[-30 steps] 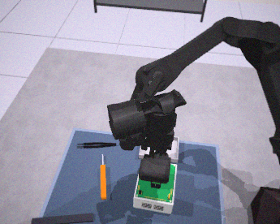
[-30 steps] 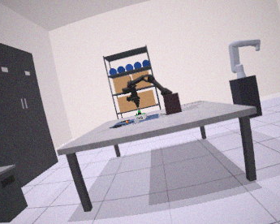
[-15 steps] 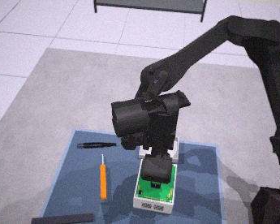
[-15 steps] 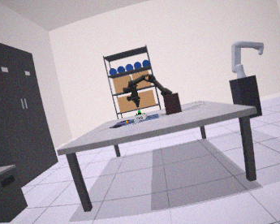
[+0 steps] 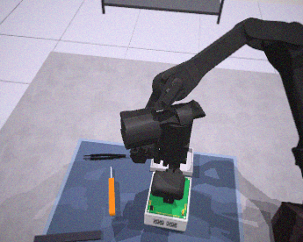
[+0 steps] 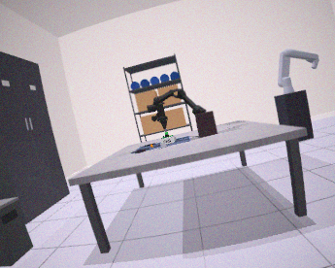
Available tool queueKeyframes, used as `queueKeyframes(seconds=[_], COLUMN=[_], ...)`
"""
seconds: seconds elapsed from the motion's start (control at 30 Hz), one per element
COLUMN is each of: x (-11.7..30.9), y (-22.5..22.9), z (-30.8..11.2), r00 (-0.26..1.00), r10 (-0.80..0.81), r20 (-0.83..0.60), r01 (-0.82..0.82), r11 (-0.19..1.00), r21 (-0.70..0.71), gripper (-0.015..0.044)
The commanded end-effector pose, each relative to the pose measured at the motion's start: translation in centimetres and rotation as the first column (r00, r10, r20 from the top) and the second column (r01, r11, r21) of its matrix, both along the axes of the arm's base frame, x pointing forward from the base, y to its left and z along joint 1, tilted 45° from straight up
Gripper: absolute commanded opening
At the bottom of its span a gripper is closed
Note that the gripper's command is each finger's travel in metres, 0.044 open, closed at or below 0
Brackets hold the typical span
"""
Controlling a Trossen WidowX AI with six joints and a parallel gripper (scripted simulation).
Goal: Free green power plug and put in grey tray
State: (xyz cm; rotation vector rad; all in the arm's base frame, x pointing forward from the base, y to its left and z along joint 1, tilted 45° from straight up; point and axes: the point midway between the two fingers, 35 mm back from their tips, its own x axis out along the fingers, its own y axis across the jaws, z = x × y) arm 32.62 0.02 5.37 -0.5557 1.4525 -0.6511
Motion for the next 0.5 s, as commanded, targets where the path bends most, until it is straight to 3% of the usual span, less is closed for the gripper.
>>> queueKeyframes(seconds=[0.0, 0.33, 0.47], x=[0.03, 0.04, 0.04], y=[-0.33, -1.07, -1.07], z=[-0.27, -1.02, -1.02], r00=[1.0, 1.0, 1.0], r10=[0.005, 0.005, 0.005], r20=[-0.001, 0.0, 0.0], r01=[-0.005, -0.005, -0.005], r11=[1.0, 1.0, 1.0], r21=[-0.003, -0.004, -0.004], gripper=[0.0249, 0.0249, 0.0144])
